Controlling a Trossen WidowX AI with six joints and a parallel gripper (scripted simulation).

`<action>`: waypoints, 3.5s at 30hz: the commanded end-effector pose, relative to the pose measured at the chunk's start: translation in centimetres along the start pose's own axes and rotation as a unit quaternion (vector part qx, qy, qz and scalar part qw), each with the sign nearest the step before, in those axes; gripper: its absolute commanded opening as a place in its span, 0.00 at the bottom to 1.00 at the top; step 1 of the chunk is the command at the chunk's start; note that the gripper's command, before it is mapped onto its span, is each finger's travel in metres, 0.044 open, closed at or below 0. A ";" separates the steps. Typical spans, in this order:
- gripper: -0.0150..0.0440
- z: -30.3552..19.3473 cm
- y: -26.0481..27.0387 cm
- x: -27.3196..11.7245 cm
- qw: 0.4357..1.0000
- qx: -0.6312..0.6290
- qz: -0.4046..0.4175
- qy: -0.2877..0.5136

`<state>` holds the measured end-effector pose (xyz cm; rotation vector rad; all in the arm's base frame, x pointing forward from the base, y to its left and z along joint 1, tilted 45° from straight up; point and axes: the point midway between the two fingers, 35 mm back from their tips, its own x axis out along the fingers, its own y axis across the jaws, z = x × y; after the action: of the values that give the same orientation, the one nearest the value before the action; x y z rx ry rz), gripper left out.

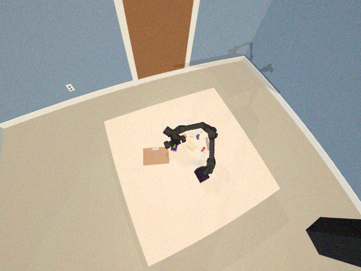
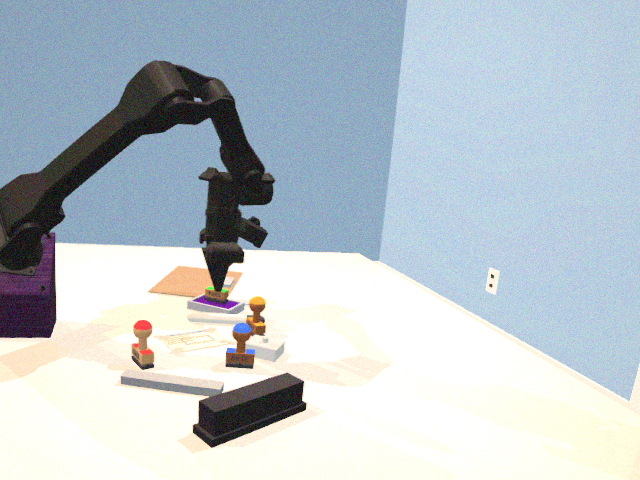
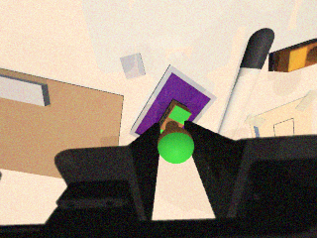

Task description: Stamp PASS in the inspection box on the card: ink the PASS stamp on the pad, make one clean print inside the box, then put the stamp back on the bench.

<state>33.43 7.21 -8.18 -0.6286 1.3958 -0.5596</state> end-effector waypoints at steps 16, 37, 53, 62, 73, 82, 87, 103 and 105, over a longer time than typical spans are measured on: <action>0.25 0.1 0.0 -1.9 1.000 0.002 0.001 0.001; 0.25 0.0 0.0 -5.3 1.000 0.002 0.001 0.001; 0.25 -0.8 -6.4 -5.6 0.982 -0.189 0.003 0.000; 0.25 -2.0 -10.2 -5.6 0.953 -0.305 0.002 0.000; 0.25 -4.1 -14.3 -5.3 0.898 -0.439 -0.001 0.001; 0.25 -4.6 -15.2 -5.1 0.884 -0.468 -0.002 0.002; 0.25 -4.6 -15.1 -4.8 0.884 -0.468 -0.002 0.002; 0.25 -4.5 -15.1 -3.7 0.884 -0.468 -0.001 0.002; 0.25 -4.5 -15.1 -3.6 0.884 -0.468 -0.001 0.002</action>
<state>28.72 -1.21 4.79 -1.3863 1.6329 0.1698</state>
